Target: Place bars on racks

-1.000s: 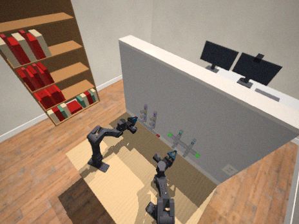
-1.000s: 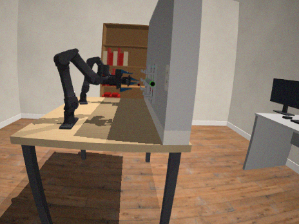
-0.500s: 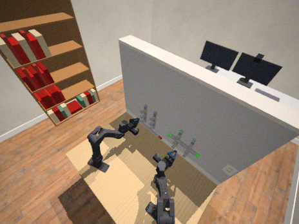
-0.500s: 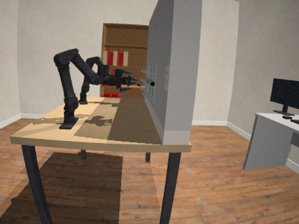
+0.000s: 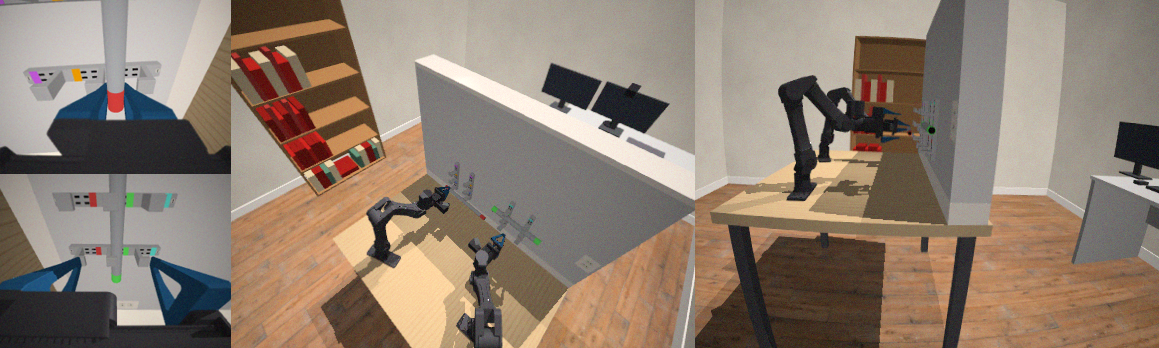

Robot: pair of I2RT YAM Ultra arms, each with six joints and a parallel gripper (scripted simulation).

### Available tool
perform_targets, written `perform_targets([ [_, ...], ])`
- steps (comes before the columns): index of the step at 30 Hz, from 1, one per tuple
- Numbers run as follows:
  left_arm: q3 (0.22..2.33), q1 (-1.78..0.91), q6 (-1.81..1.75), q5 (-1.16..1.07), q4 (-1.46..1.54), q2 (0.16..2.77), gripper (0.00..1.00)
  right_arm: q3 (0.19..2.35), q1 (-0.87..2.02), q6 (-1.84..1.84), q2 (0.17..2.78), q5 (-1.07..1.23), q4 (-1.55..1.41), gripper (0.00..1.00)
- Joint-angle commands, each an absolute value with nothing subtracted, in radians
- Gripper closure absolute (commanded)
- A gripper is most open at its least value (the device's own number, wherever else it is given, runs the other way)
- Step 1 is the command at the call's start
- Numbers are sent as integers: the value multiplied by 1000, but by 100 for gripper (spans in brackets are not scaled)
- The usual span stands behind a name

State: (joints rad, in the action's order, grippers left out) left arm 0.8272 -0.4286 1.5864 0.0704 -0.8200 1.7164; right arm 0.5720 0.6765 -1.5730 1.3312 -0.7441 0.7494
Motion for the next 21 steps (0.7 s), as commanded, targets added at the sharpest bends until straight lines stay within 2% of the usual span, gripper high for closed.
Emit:
perform_targets([
  [1,849,-445,1569,102,-826,1678,100,569,686,-1569,1303,-750,740,0],
  [21,908,-547,1568,204,-736,1648,100,569,686,-1569,1303,-750,740,0],
])
